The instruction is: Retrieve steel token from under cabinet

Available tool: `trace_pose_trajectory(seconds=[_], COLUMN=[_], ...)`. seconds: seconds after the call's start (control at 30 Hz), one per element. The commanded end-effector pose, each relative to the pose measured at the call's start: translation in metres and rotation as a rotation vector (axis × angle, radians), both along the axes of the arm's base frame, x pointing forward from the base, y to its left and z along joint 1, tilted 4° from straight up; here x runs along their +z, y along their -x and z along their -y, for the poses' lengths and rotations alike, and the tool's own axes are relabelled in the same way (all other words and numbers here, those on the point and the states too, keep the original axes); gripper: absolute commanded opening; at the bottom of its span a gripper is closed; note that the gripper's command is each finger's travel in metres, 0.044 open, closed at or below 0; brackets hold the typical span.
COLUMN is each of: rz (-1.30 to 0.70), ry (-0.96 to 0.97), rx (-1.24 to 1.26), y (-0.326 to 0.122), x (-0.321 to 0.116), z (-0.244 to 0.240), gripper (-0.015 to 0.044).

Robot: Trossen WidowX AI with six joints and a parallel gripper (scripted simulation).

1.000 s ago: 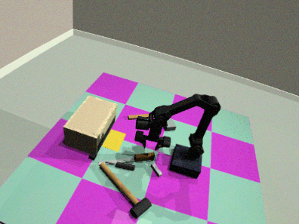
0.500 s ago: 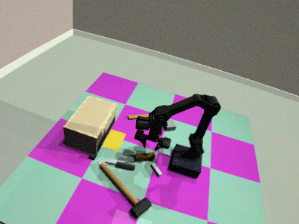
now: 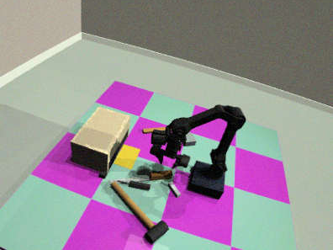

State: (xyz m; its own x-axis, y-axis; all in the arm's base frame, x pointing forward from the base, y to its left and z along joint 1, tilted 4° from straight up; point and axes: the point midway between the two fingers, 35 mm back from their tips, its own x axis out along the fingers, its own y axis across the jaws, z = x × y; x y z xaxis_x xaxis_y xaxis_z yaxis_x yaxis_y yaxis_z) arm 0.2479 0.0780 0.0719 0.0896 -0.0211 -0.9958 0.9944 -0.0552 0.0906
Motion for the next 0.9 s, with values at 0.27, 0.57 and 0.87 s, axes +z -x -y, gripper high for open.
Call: trace_pose_trajectory(seconds=[0.27,0.57,0.87], rz=[-0.001,0.0,0.001], ry=[-0.012,-0.018,-0.024], rx=[-0.105,-0.177,-0.248], y=[0.0004,0.0003,0.0002], x=[0.0,0.0,0.0], z=[-0.0002,-0.0001,-0.0001], gripper=[0.027,0.027,0.027])
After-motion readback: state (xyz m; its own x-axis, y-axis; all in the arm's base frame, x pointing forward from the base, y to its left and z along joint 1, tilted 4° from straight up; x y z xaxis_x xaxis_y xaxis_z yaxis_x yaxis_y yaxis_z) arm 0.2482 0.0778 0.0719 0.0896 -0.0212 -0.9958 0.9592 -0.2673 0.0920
